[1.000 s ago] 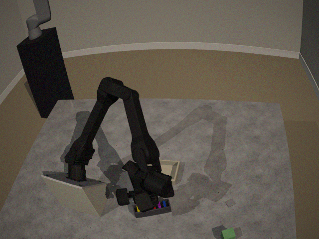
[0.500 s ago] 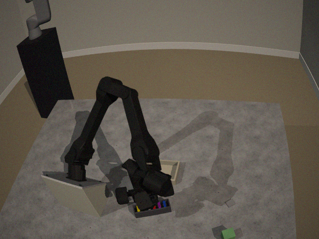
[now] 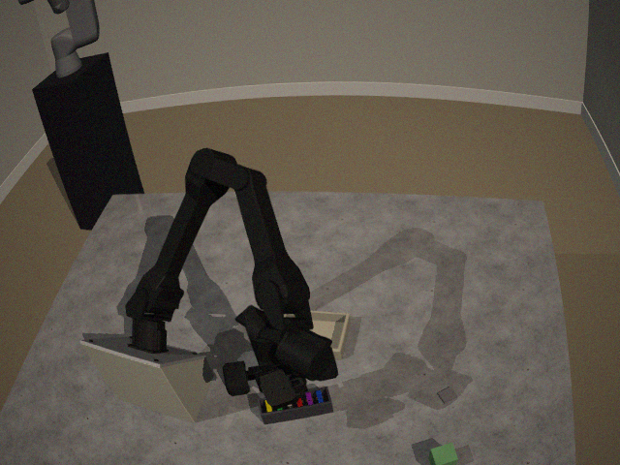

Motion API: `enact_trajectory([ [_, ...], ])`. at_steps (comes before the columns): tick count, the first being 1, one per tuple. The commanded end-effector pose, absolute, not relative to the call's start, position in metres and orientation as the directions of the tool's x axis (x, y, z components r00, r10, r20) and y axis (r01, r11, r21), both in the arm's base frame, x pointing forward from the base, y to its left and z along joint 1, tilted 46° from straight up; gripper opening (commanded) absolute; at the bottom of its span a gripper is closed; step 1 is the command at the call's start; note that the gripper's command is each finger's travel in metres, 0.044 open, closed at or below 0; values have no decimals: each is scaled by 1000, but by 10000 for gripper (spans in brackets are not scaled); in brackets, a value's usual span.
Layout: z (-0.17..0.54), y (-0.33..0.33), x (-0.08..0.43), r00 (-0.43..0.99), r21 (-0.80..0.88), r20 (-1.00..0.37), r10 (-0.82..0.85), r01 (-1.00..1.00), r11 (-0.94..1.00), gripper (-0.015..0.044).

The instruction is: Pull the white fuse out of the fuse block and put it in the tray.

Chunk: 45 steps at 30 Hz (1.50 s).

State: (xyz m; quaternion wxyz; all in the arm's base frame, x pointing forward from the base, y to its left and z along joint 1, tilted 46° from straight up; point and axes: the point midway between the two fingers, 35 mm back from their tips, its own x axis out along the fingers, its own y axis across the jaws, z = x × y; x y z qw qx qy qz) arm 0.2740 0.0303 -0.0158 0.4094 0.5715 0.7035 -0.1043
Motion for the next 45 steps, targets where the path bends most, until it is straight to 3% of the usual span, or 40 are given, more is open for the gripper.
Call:
enact_trajectory([
  [1,-15,29,274,-15,320,-697,717,888,330,0],
  [31,7,9,274,-15,319,-698,716,889,329,0],
  [45,72,71,285,-11,312,-714,700,890,333,0],
])
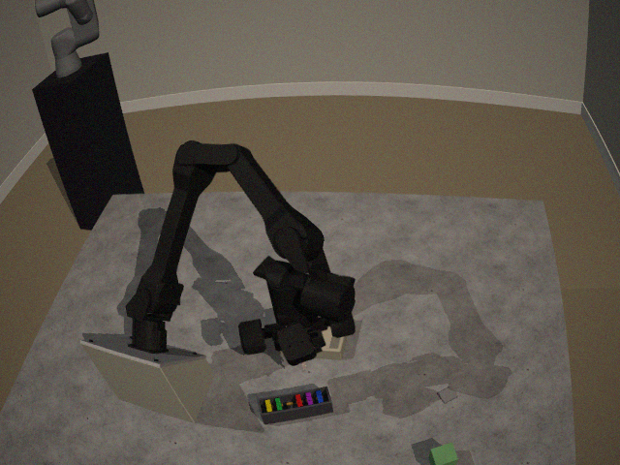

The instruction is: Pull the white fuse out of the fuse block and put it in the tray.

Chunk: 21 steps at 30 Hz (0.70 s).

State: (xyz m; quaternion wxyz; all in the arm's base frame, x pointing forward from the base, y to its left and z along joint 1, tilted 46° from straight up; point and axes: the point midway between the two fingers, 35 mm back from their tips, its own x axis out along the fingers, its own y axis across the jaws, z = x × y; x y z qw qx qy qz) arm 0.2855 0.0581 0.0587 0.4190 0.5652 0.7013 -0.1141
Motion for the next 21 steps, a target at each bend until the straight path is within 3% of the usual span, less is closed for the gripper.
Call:
enact_trajectory([
  [1,77,76,284,-11,313,-714,700,890,333,0],
  [14,143,139,262,-14,322,-693,721,889,327,0],
  [21,143,145,260,-15,322,-691,723,888,327,0],
])
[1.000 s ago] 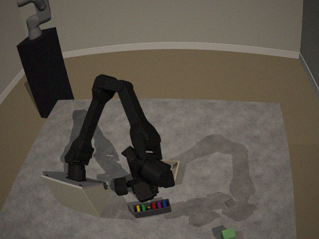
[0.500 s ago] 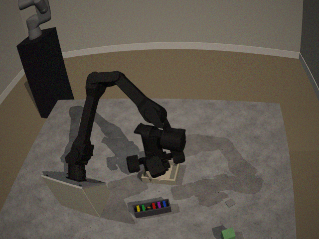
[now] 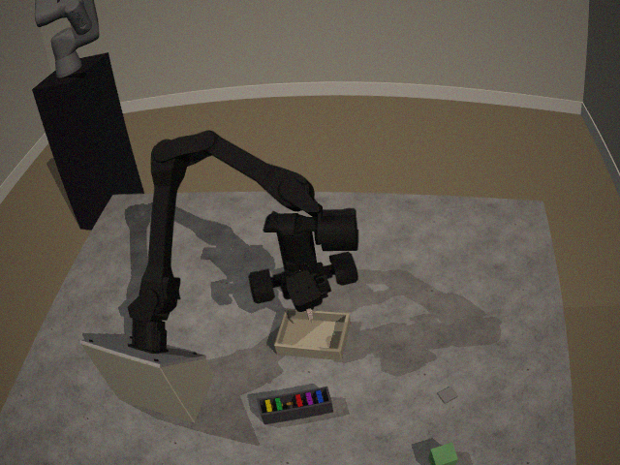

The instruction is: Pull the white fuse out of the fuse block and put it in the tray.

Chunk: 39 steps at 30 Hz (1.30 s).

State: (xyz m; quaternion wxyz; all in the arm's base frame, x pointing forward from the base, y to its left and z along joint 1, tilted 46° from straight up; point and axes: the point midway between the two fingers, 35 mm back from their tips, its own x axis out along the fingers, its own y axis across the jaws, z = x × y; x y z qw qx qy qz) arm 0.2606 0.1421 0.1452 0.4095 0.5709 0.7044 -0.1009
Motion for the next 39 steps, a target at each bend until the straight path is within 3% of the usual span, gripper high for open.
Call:
enact_trajectory([
  [1,142,146,260,-15,322,-691,723,888,327,0],
  [24,119,171,259,-15,323,-689,724,888,326,0],
  [36,122,170,260,-13,328,-687,727,887,326,315],
  [39,134,156,260,-14,325,-690,724,887,327,330],
])
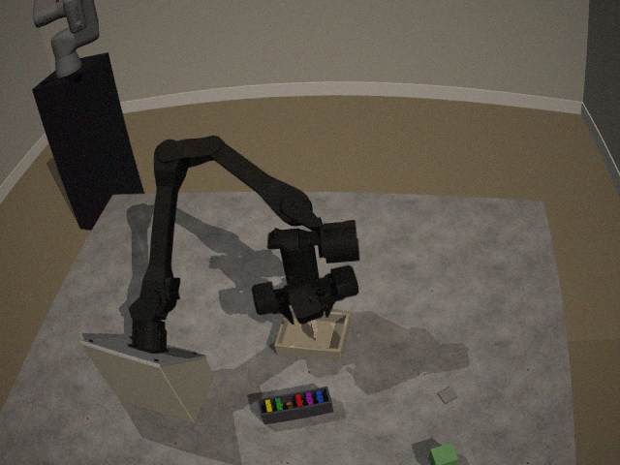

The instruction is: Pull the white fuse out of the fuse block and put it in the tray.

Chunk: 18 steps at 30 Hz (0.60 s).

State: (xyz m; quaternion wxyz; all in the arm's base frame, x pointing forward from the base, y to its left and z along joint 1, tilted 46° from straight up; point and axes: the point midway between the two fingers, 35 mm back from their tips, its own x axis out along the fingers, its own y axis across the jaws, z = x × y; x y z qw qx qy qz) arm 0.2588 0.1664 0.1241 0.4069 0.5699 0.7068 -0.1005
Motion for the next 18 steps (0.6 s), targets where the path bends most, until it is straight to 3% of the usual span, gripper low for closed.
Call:
enact_trajectory([
  [1,141,148,260,-15,323,-690,723,888,327,330],
  [18,146,142,260,-12,322,-693,721,889,324,330],
])
